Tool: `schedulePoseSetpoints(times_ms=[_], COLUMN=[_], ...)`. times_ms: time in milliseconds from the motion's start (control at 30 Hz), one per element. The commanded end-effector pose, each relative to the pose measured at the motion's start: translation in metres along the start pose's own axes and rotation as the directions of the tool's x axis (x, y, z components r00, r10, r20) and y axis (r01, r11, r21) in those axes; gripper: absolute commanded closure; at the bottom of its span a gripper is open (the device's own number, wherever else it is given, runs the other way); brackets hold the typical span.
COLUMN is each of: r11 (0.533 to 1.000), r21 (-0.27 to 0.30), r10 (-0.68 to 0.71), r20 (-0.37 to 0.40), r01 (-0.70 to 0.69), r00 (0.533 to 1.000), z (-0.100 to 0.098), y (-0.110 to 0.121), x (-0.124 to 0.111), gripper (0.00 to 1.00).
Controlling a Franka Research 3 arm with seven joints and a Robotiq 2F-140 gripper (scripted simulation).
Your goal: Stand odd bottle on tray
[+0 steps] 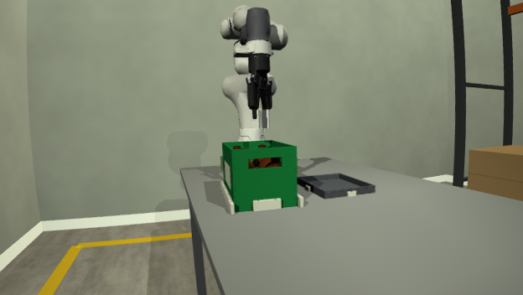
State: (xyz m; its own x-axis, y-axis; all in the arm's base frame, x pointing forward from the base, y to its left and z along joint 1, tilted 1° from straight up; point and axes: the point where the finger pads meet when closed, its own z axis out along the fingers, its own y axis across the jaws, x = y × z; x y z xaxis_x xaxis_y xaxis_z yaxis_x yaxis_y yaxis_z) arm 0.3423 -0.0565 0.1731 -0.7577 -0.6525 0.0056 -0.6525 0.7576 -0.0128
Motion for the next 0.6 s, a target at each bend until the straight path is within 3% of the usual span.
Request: schedulePoseSetpoints(times_ms=[0,267,300,567], r11=[1.000,1.000,1.000,1.000], r21=[-0.016,-0.016,-0.016,-0.016], r10=[-0.003,-0.003,-0.003,-0.003], r20=[-0.015,-0.015,-0.015,-0.015], r01=[0.002,0.002,0.002,0.002], r00=[1.000,1.000,1.000,1.000], z=[-0.0040,-0.0059,-0.0059,-0.0059], y=[0.0062,0.0062,0.0062,0.0062], x=[0.0038,0.0037,0.0037,0.0037], gripper=[0.56,0.56,0.90,0.90])
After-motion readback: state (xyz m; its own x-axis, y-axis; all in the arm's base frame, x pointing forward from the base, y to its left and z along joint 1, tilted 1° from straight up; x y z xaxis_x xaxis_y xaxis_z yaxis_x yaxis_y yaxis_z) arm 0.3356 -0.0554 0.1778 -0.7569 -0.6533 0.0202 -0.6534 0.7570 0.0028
